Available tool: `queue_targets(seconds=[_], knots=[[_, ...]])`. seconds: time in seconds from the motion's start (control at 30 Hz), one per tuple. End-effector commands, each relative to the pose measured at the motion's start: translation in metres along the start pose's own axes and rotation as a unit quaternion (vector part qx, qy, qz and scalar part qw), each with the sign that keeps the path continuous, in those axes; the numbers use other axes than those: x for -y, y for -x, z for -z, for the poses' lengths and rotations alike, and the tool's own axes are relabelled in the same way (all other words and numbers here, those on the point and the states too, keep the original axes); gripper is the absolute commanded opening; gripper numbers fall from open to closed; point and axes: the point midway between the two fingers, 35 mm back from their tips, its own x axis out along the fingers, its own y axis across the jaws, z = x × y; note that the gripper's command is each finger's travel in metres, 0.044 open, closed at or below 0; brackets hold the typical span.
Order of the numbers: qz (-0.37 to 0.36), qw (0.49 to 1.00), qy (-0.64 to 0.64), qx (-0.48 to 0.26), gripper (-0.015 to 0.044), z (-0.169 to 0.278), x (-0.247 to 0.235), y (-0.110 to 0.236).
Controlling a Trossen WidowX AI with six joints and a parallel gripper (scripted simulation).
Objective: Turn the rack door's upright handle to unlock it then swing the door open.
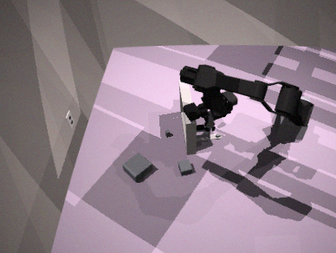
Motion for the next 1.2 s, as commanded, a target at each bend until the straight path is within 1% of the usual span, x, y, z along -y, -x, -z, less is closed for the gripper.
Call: queue_targets(seconds=[0.0, 0.03, 0.37, 0.4, 0.5, 0.77, 0.97, 1.17], knots=[[0.002, 1.0, 0.013, -0.002, 0.0013, 0.0002, 0.0014, 0.0004], [0.002, 1.0, 0.013, -0.002, 0.0013, 0.0002, 0.0014, 0.0004], [0.002, 1.0, 0.013, -0.002, 0.0275, 0.0002, 0.0014, 0.0004], [0.002, 1.0, 0.013, -0.002, 0.0284, 0.0002, 0.0014, 0.0004], [0.002, 1.0, -0.024, -0.002, 0.0284, 0.0002, 0.0014, 0.0004], [0.003, 0.975, -0.22, -0.002, 0.0284, 0.0002, 0.0014, 0.0004], [0.003, 0.932, -0.362, -0.001, 0.0284, 0.0002, 0.0014, 0.0004], [0.003, 0.868, -0.496, -0.001, 0.0284, 0.0002, 0.0014, 0.0004]])
